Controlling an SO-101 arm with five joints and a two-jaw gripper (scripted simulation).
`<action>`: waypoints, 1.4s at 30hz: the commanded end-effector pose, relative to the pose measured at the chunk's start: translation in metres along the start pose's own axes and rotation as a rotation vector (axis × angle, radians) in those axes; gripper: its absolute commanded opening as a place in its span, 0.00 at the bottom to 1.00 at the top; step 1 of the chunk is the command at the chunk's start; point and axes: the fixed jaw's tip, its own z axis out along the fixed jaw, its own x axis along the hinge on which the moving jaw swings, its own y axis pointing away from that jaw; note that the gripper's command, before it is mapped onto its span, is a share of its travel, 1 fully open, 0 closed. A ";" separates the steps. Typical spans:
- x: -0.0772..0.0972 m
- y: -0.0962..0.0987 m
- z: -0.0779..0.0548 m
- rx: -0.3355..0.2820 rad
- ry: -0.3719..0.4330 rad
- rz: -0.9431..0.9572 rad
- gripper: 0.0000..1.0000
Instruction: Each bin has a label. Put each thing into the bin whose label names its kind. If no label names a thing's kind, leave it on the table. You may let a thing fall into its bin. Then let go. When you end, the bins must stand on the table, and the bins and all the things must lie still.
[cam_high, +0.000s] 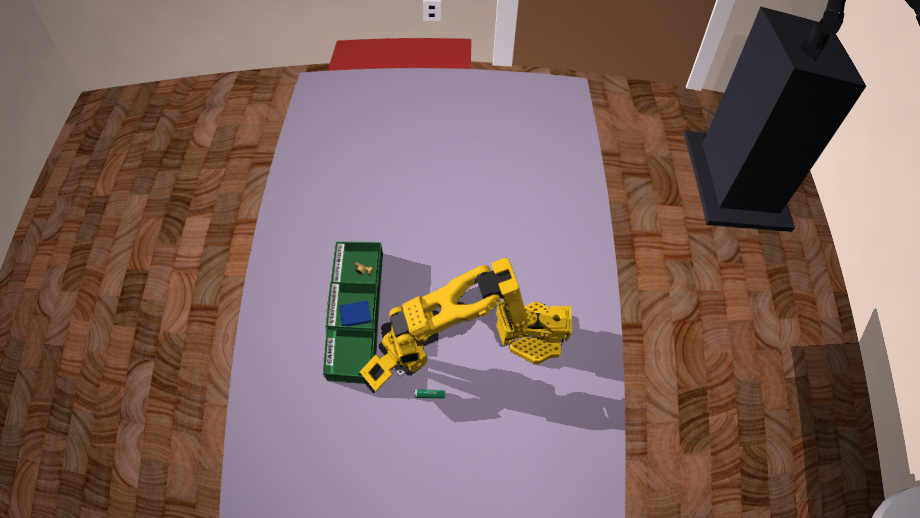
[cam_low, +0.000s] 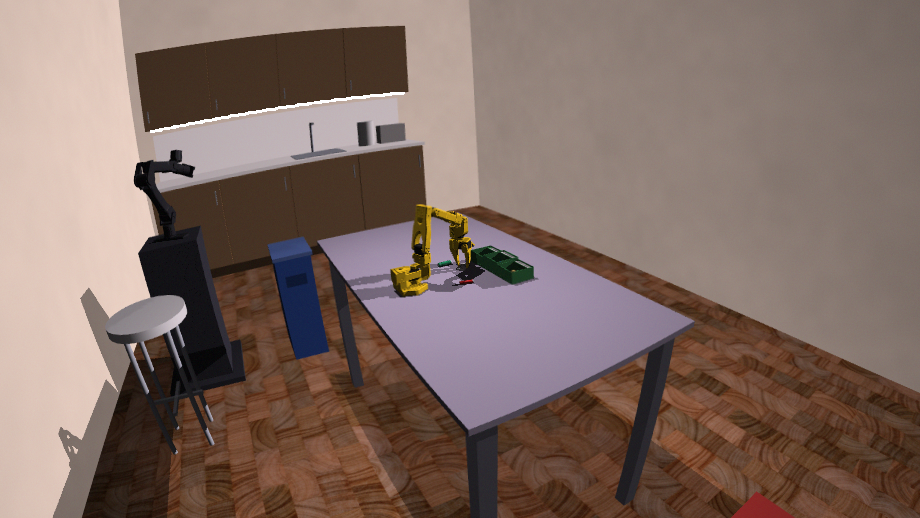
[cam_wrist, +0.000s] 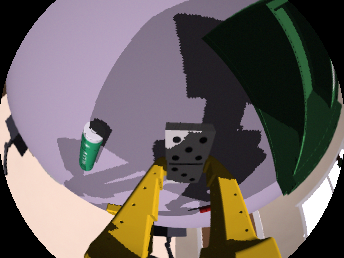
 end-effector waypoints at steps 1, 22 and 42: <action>-0.003 0.001 -0.002 0.006 -0.019 -0.004 0.00; -0.004 0.000 -0.007 0.006 -0.019 -0.004 0.00; -0.003 -0.003 -0.047 0.007 -0.019 -0.004 0.00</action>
